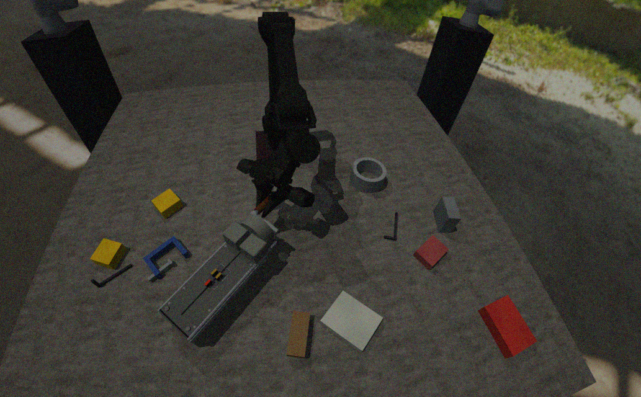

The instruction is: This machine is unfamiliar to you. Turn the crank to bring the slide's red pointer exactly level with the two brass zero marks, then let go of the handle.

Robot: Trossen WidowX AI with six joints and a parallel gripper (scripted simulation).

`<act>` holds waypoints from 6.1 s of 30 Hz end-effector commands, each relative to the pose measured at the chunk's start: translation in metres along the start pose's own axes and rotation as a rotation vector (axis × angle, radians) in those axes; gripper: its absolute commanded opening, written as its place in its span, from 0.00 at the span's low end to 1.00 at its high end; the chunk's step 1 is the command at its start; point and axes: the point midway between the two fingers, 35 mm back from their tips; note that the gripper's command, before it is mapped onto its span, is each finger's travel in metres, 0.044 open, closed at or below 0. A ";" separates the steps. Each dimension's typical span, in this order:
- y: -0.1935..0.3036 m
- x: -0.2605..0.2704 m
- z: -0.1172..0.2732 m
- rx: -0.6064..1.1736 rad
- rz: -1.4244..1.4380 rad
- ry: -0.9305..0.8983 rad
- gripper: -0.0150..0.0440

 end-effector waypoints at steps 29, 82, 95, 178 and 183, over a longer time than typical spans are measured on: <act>-0.011 0.017 0.015 -0.012 -0.008 -0.008 0.25; -0.011 0.025 0.017 -0.012 -0.009 -0.008 0.25; -0.011 0.026 0.017 -0.012 -0.009 -0.008 0.25; -0.005 0.044 0.015 -0.012 -0.010 -0.009 0.25; -0.003 0.046 0.014 -0.011 -0.010 -0.009 0.25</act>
Point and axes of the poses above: the point midway between the two fingers, 35 mm back from their tips, its own z axis back along the fingers, its own x axis across the jaws, y = z × x, and after that the axes turned 12 degrees about -z, right-handed
